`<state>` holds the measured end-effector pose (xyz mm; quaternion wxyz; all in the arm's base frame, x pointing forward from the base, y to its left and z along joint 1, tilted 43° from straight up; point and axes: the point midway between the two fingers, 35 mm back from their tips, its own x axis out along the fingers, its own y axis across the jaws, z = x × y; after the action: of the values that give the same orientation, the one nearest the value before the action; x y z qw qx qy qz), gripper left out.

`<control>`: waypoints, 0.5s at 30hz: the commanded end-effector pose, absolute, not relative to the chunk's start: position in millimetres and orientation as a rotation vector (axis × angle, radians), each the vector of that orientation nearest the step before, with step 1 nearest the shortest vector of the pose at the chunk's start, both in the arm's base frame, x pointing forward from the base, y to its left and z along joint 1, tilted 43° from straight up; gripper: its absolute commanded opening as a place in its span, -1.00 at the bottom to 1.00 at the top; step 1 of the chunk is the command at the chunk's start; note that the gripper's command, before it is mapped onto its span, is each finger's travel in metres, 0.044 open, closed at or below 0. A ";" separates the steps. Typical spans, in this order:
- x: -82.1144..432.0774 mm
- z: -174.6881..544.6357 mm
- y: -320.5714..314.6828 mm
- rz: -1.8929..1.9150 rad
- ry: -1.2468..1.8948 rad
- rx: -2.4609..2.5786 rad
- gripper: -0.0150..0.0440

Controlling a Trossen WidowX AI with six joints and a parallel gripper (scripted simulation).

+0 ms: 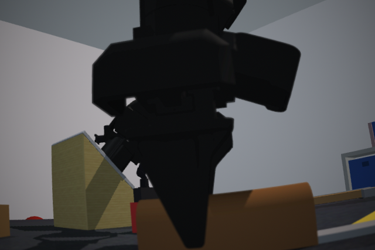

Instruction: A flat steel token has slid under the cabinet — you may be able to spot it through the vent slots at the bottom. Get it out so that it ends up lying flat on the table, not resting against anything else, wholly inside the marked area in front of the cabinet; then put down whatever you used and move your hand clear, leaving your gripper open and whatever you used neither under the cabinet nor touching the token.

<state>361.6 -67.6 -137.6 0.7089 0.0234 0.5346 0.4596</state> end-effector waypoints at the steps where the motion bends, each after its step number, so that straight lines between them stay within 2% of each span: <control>1: 369.9 -133.3 -62.8 1.023 1.184 0.043 -0.49; 15: 364.9 -129.5 -57.2 1.024 1.185 0.044 -0.49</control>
<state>367.5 -61.8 -132.4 0.7102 0.0209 0.5337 0.4586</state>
